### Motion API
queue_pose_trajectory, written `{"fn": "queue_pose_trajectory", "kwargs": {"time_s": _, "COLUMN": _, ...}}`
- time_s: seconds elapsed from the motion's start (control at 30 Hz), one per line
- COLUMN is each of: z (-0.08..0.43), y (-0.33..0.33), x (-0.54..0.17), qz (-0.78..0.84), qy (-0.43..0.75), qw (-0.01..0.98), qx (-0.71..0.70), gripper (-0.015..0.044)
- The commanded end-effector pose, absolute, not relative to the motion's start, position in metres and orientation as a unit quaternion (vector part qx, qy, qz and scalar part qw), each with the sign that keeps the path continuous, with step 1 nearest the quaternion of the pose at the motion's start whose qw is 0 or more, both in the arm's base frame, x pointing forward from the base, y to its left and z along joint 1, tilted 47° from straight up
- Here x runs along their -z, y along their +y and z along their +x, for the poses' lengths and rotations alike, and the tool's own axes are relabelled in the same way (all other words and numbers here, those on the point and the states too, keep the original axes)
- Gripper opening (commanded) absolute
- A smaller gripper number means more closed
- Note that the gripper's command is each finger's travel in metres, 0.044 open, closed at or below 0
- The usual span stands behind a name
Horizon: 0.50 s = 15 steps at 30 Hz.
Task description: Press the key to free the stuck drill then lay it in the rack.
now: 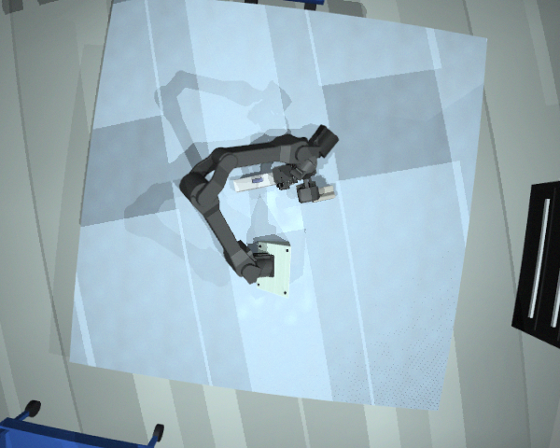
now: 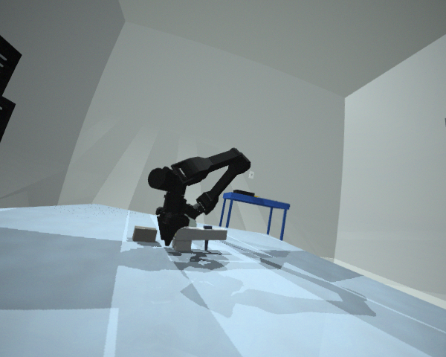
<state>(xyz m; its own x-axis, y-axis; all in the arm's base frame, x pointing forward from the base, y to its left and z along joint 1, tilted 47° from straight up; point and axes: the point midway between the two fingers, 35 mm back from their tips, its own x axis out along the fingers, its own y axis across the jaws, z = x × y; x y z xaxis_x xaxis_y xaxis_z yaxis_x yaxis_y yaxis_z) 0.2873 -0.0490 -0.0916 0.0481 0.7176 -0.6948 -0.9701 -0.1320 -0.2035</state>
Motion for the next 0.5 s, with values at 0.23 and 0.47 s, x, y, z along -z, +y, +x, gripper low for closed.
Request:
{"fn": "queue_pose_trajectory", "kwargs": {"time_s": 0.23, "z": 0.2873, "y": -0.0491, "x": 0.0914, "qz": -0.351, "qy": 0.18, "qw": 0.633, "qx": -0.666, "gripper": 0.002}}
{"fn": "queue_pose_trajectory", "kwargs": {"time_s": 0.47, "z": 0.2877, "y": -0.05, "x": 0.0925, "qz": -0.35, "qy": 0.18, "qw": 0.634, "qx": -0.666, "gripper": 0.0}}
